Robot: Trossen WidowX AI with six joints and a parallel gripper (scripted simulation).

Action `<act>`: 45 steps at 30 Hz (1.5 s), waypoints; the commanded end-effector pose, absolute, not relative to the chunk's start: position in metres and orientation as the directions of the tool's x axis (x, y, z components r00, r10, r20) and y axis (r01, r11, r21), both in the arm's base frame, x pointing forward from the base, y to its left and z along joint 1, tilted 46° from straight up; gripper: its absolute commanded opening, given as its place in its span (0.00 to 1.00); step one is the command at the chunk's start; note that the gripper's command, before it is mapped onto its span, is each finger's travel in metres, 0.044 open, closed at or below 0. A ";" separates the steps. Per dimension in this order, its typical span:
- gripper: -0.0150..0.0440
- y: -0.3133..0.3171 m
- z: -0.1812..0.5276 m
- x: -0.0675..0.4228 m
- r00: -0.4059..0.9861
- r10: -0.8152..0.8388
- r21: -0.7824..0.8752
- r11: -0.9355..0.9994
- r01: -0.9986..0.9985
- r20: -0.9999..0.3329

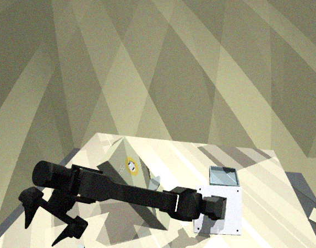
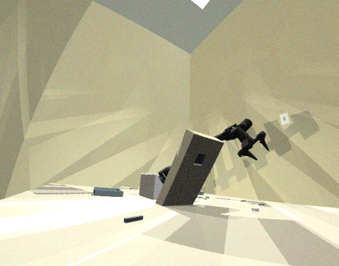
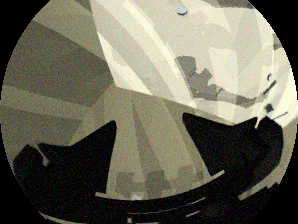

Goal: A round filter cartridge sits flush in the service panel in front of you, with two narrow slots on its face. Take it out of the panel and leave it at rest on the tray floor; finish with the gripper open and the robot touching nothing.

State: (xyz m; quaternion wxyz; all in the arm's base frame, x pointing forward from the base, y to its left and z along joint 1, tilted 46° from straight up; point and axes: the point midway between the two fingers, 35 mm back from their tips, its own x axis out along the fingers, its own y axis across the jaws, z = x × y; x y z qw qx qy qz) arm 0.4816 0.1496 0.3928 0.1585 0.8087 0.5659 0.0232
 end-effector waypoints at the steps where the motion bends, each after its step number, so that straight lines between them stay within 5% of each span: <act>1: 0.89 0.148 0.392 0.482 0.362 0.921 0.295 -0.310 0.904 -0.143; 11: 0.44 0.039 0.348 0.483 0.556 0.803 0.854 -0.123 0.505 -0.213; 18: 0.44 -0.021 0.317 0.464 0.654 0.706 0.962 0.226 0.156 -0.271; 30: 0.44 -0.076 0.275 0.426 0.727 0.597 0.695 0.680 -0.233 -0.340; 34: 0.44 -0.097 0.270 0.418 0.773 0.517 0.655 0.734 -0.180 -0.367; 45: 0.44 -0.125 0.209 0.369 0.765 0.487 0.155 0.870 -0.468 -0.421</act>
